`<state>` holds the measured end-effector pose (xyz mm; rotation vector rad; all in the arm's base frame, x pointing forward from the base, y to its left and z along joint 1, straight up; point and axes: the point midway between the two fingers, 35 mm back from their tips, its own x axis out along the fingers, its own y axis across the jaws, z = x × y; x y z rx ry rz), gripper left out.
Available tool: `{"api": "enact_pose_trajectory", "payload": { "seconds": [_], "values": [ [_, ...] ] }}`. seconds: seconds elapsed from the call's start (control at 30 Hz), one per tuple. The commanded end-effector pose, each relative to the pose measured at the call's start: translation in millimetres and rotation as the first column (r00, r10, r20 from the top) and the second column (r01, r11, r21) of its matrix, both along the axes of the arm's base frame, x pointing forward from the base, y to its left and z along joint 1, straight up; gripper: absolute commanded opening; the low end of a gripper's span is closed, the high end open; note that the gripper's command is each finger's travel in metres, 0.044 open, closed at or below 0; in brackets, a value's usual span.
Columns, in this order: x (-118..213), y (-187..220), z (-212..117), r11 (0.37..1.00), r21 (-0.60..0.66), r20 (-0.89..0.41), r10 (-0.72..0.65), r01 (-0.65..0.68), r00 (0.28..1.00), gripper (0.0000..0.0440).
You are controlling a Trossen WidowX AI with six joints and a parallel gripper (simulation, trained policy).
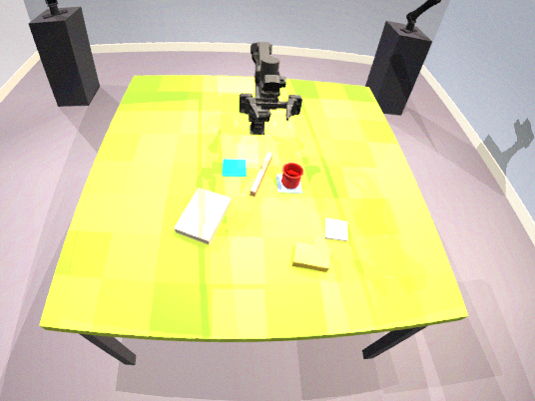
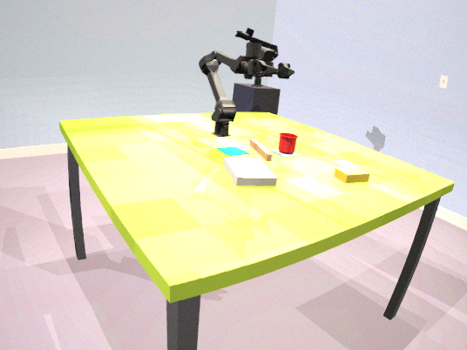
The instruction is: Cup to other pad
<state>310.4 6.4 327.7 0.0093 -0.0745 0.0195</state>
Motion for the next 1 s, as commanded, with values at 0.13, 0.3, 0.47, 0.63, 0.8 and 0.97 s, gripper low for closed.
{"api": "enact_pose_trajectory", "payload": {
  "seconds": [0.13,0.3,0.47,0.63,0.8,0.97],
  "values": [
    [1,2,4,1.0,0.001,-0.011,0.007,-0.007,1.0,0.0269],
    [3,5,6,1.0,0.012,-0.04,0.012,-0.011,0.999,0.0137],
    [7,8,6,0.999,0.037,-0.084,0.019,-0.016,0.996,0.0026],
    [12,13,7,0.996,0.079,-0.129,0.039,-0.029,0.991,0.0098],
    [16,20,9,0.991,0.125,-0.174,0.063,-0.041,0.983,0.0143],
    [21,27,10,0.984,0.172,-0.224,0.086,-0.047,0.971,0.0135]
  ]
}}
